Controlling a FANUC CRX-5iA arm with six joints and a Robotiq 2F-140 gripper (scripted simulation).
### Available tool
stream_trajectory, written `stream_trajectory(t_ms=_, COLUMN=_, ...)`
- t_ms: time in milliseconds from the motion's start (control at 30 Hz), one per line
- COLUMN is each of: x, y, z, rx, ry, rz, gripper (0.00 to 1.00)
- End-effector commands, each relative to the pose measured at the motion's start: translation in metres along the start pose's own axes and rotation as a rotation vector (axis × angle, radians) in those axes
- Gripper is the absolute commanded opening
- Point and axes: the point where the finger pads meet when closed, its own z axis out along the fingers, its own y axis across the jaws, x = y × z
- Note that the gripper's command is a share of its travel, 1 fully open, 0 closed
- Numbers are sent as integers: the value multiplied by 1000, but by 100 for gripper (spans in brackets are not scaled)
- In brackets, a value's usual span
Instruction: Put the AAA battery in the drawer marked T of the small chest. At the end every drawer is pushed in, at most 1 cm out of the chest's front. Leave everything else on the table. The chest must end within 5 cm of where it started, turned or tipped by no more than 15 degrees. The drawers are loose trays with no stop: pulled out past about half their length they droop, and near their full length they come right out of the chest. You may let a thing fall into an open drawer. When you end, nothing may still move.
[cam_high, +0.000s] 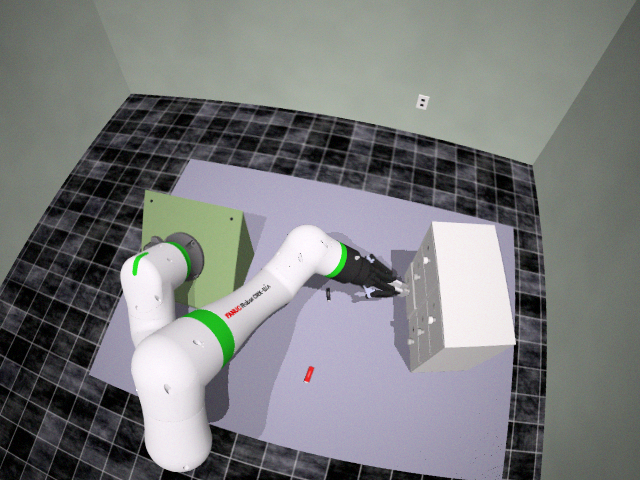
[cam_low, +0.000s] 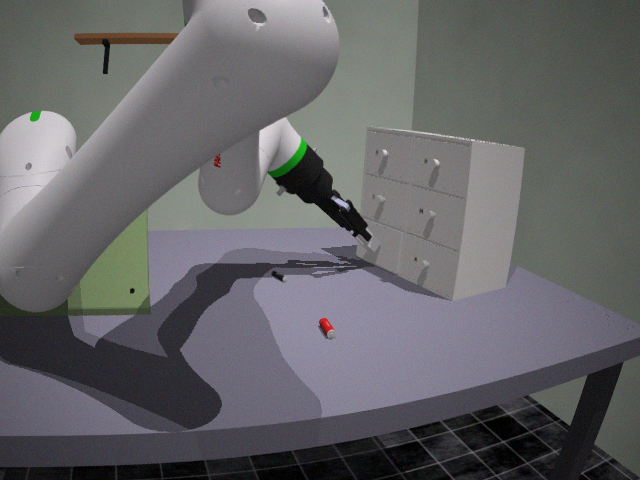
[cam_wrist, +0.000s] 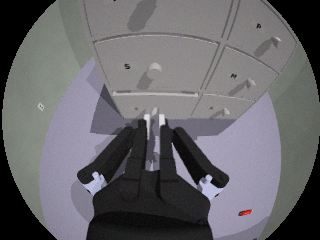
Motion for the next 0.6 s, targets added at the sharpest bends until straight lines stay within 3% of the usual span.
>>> stream_trajectory(t_ms=0, x=-1, y=0, z=-2, rx=0, ry=0, rz=0, gripper=8)
stream_trajectory(t_ms=567, x=-14, y=0, z=-17, rx=0, ry=0, rz=0, gripper=8)
